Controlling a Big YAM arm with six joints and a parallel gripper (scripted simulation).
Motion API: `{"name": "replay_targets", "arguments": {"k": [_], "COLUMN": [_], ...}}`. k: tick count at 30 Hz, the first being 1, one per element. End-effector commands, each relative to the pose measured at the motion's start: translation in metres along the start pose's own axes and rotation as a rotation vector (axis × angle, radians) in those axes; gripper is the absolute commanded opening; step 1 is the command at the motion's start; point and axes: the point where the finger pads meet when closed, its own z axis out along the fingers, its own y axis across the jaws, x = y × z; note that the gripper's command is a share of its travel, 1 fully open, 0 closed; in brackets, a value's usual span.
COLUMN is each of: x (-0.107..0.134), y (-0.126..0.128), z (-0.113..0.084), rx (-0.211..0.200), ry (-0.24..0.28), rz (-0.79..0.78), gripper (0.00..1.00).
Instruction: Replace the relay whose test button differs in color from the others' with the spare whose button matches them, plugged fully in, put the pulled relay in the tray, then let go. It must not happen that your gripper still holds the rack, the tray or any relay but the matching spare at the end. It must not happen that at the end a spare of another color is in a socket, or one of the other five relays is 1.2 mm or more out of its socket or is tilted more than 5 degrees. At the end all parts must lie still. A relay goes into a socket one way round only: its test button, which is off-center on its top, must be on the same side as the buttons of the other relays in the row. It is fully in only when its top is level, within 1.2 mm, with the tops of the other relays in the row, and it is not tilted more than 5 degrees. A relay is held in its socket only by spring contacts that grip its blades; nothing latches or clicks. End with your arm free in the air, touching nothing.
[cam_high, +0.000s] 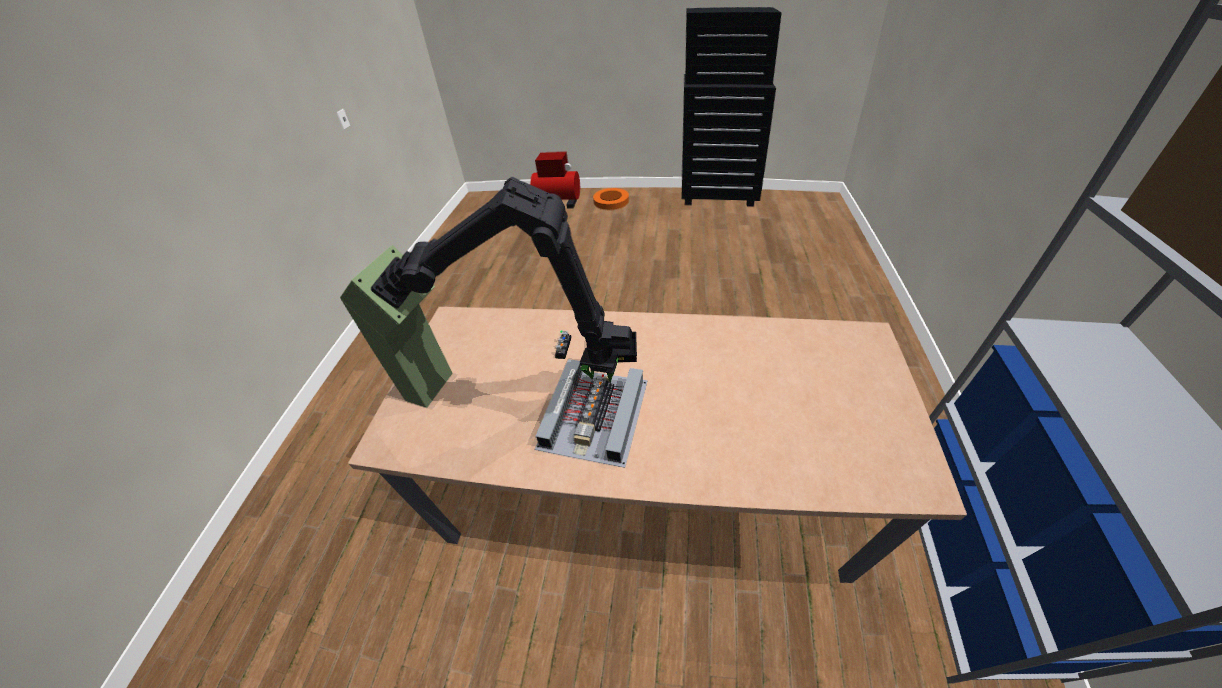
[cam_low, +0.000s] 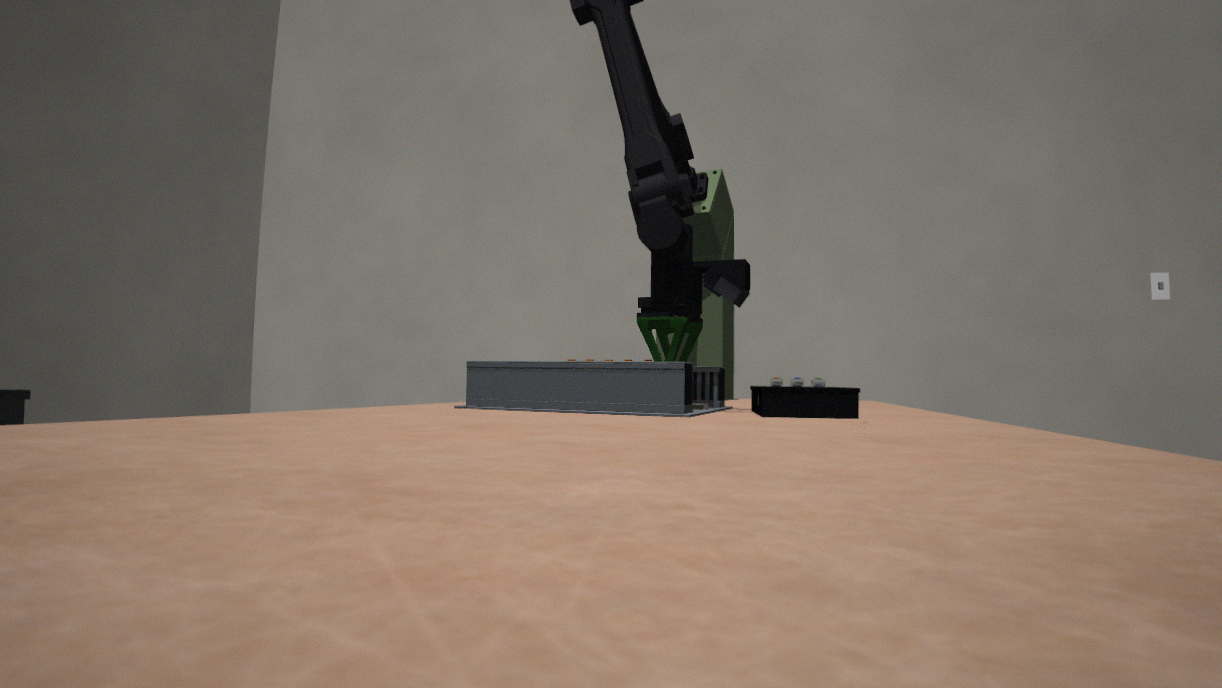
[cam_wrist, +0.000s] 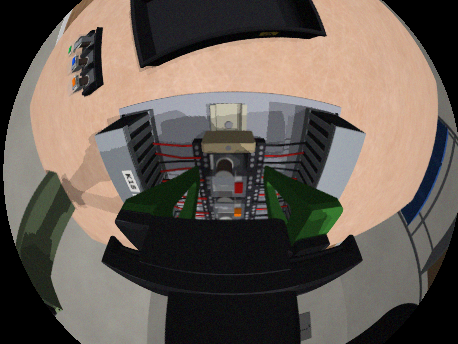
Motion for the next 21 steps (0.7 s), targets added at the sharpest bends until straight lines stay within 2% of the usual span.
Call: {"name": "replay_targets", "arguments": {"k": [1,6,12,21], "x": [0.002,0.0,0.001,0.002], "y": [-0.006,-0.004,-0.016,-0.013], "z": [0.006,0.008,0.001,0.002], "rx": [0.011,0.007,0.032,0.025], "ry": [-0.002,-0.004,-0.007,-0.005], "rz": [0.0,-0.003,0.004,0.003], "gripper": [0.59,0.59,0.59,0.59]}}
